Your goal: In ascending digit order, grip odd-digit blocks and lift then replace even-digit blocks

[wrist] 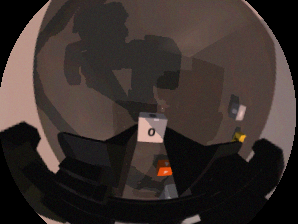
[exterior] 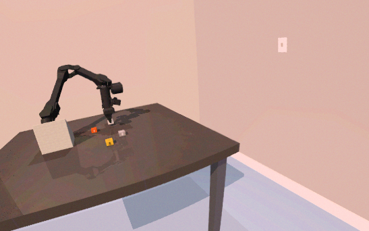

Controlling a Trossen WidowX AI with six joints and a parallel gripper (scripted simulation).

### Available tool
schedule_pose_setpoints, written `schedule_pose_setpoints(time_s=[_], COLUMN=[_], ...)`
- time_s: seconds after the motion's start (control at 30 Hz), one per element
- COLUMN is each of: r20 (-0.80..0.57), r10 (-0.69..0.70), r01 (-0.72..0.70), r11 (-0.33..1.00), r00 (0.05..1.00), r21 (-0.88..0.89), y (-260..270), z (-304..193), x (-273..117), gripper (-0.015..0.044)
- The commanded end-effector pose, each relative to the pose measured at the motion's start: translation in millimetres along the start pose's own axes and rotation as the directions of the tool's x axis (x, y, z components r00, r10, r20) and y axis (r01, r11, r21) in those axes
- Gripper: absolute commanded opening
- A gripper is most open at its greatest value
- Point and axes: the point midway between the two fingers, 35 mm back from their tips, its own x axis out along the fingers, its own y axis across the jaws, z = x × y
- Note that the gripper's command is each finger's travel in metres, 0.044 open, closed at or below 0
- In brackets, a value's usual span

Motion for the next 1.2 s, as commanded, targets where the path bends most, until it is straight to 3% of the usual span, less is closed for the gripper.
schedule_pose_setpoints(time_s=[0.0, 0.6, 0.97, 1.1, 1.17], r20=[0.004, 0.004, 0.004, 0.004, 0.004], r10=[0.003, 0.003, 0.003, 0.003, 0.002], r01=[-0.003, -0.003, -0.003, -0.003, -0.002], r11=[1.000, 1.000, 1.000, 1.000, 1.000], r00=[1.000, 1.000, 1.000, 1.000, 1.000], r21=[-0.005, -0.005, -0.005, -0.005, -0.005], y=[1, 1, 1, 1, 1], z=[0, 0, 0, 0, 1], x=[2, 13, 13, 11, -11], gripper=[0.0120, 0.0120, 0.0400, 0.0400, 0.0400])
